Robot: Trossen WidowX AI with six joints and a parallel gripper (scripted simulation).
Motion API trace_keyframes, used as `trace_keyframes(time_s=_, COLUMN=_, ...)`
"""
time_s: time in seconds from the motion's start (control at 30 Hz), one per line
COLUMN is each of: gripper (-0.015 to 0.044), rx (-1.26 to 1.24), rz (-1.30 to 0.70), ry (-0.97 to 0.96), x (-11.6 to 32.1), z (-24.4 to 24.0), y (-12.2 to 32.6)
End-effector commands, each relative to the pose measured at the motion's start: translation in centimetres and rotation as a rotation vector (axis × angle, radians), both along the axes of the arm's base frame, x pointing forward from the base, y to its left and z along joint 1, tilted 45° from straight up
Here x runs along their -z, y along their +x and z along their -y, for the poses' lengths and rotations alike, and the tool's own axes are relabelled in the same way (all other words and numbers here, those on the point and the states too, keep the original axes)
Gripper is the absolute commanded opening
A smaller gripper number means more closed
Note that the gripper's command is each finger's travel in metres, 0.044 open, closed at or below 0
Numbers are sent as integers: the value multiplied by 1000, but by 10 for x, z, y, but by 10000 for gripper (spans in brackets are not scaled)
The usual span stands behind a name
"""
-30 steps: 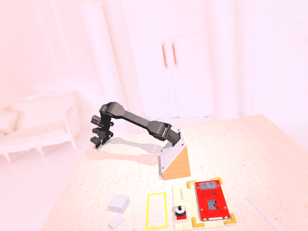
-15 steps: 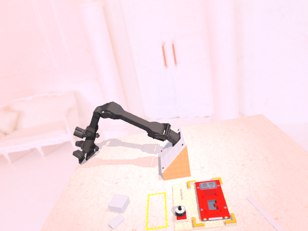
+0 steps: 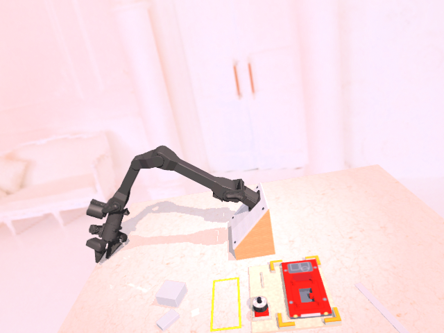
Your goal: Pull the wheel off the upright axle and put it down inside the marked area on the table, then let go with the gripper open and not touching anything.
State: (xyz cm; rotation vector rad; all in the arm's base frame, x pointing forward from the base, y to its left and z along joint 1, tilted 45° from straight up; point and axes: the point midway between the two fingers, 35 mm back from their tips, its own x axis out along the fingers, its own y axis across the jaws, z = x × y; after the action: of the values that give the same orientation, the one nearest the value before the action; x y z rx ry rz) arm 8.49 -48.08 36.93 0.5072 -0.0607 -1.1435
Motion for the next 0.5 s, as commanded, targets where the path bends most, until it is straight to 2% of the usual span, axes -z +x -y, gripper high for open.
trace_keyframes(time_s=0.0, gripper=300, rx=-71, rz=-33, ry=22, x=10, z=-13, y=49)
trace_keyframes(time_s=0.47, gripper=300, rx=-305, rz=-177, ry=116, x=66, z=-81, y=203)
